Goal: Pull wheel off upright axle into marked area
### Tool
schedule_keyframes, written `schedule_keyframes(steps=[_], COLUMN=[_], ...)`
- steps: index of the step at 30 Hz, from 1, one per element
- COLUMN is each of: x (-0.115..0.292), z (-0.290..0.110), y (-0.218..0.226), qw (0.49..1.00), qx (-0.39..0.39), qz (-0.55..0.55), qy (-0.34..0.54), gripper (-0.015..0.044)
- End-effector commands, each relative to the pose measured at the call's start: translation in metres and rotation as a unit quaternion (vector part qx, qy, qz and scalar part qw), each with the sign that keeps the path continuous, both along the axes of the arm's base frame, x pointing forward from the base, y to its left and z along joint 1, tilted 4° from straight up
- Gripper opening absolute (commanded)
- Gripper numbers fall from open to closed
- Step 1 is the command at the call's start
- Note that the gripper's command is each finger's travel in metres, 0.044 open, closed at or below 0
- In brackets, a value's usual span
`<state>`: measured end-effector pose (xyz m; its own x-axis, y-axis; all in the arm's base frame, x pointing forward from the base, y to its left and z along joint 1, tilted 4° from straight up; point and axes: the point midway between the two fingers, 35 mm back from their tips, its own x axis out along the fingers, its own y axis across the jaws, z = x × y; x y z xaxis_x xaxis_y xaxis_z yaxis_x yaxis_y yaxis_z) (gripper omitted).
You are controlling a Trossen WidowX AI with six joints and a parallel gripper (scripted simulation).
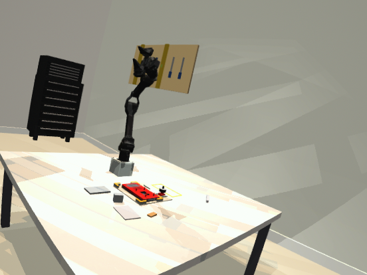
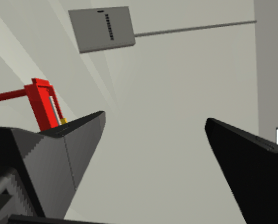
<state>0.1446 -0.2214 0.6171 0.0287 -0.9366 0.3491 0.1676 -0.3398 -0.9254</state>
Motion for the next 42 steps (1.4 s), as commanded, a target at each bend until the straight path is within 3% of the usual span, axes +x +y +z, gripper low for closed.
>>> schedule_keyframes(steps=[1,4,15,24,33,42], x=[0.002,0.031,0.156,0.227,0.272,0.287], z=[-0.001,-0.016,-0.108,-0.195,-0.294,-0.407], y=[-0.001,-0.008,-0.021,-0.007,0.018,0.062], qw=[1.000,0.998,0.950,0.875,0.761,0.611], qx=[0.001,0.019,0.161,0.316,0.501,0.664], qz=[0.003,0.051,0.239,0.311,0.283,0.118], qy=[-0.002,-0.025,-0.120,-0.195,-0.299,-0.414], gripper=[0.0374,0.0300,0.0300,0.0300,0.0300,0.0300])
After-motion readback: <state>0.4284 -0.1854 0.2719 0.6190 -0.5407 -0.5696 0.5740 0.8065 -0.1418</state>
